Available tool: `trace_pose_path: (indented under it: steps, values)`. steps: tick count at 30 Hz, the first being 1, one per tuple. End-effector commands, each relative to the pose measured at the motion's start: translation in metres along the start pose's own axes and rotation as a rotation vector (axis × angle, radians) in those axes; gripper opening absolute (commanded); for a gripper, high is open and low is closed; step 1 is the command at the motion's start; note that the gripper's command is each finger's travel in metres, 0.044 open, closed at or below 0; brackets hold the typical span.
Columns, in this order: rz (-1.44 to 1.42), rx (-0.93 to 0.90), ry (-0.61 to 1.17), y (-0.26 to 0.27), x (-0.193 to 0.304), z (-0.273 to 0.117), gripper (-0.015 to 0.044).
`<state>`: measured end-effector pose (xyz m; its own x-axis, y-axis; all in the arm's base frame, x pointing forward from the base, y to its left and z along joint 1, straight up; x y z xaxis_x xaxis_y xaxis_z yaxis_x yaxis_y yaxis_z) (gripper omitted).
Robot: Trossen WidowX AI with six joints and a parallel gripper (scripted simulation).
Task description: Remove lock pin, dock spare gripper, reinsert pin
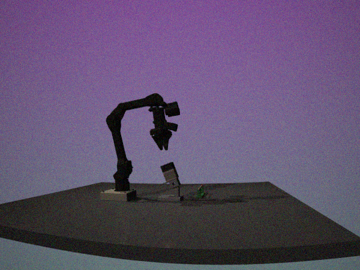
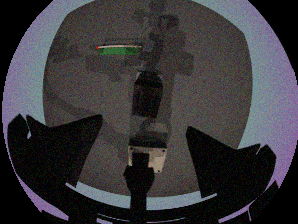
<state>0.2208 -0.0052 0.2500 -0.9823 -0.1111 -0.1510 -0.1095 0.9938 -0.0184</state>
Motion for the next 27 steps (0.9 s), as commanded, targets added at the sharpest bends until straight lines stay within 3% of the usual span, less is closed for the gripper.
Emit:
trace_pose_path:
  steps: [1, 4, 14, 23, 27]
  values:
    - [0.000, -0.001, 0.004, 0.000, 0.000, 0.001, 0.0440]
    - [0.000, -0.001, 0.004, 0.000, 0.000, 0.001, 0.0440]
    - [0.001, -0.010, -0.001, 0.083, -0.002, -0.002, 0.0180]
    - [-0.013, -0.012, -0.006, 0.111, 0.001, -0.003, 0.0180]
    - [-0.296, 0.030, 0.028, 0.112, -0.037, 0.008, 0.0180]
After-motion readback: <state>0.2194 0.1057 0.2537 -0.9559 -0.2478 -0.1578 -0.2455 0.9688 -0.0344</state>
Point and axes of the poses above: the point midway between the two fingers, 35 mm back from their tips, its own z axis out along the fingers, its own y axis across the jaws, x = y × z, the point moved 1 cm from there along -z, back along the fingers, and after that the axes turned 10 degrees about -z, right-handed, at the moved point
